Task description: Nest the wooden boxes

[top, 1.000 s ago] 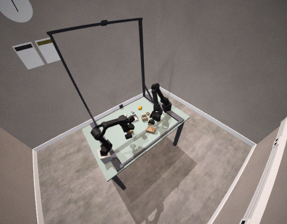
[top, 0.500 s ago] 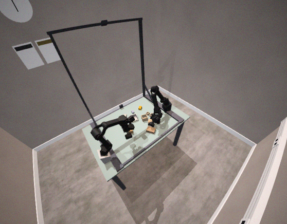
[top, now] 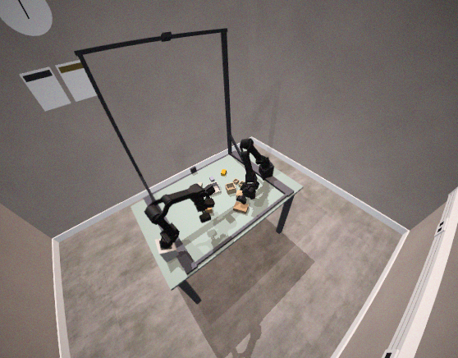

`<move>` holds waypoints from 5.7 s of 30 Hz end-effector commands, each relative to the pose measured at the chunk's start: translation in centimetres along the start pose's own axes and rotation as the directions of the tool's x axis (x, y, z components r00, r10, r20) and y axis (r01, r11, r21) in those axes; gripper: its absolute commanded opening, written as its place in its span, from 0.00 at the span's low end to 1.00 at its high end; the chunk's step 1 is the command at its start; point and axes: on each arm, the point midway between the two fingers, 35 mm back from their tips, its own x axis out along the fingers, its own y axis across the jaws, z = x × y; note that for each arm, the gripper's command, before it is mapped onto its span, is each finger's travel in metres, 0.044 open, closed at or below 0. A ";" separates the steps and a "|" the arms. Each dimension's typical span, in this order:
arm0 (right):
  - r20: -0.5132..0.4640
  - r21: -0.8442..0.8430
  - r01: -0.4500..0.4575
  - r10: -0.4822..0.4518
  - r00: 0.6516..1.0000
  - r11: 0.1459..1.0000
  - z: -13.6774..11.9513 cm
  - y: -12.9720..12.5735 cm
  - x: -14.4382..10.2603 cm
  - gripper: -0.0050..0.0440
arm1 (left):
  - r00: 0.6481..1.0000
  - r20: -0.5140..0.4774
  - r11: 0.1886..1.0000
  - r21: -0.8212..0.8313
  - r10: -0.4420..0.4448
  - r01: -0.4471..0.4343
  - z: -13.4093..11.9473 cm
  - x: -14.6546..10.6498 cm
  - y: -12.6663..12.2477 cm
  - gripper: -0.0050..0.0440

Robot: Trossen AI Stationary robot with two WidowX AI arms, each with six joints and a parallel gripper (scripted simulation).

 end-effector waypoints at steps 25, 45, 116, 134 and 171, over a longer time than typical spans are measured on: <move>0.017 0.009 -0.004 0.004 1.000 1.000 0.3 0.0 -0.4 0.92 | 1.000 -0.006 1.000 0.025 -0.012 0.012 -1.6 -1.5 -0.5 0.25; 0.017 0.009 -0.004 0.004 1.000 1.000 0.3 0.0 -0.4 0.92 | 1.000 0.016 1.000 0.007 0.007 -0.007 2.9 -4.6 0.2 0.08; 0.017 0.009 -0.004 0.004 1.000 1.000 0.3 0.0 -0.4 0.92 | 0.585 0.811 1.000 0.000 -0.001 0.002 1.9 -3.6 0.8 0.00; 0.017 0.009 -0.004 0.004 1.000 1.000 0.3 0.0 -0.4 0.92 | 0.261 0.965 1.000 0.003 -0.004 0.003 1.1 -2.1 0.8 0.00; 0.017 0.009 -0.004 0.004 1.000 1.000 0.3 0.0 -0.4 0.92 | 0.011 1.000 1.000 0.004 -0.004 0.005 1.1 -0.8 0.9 0.89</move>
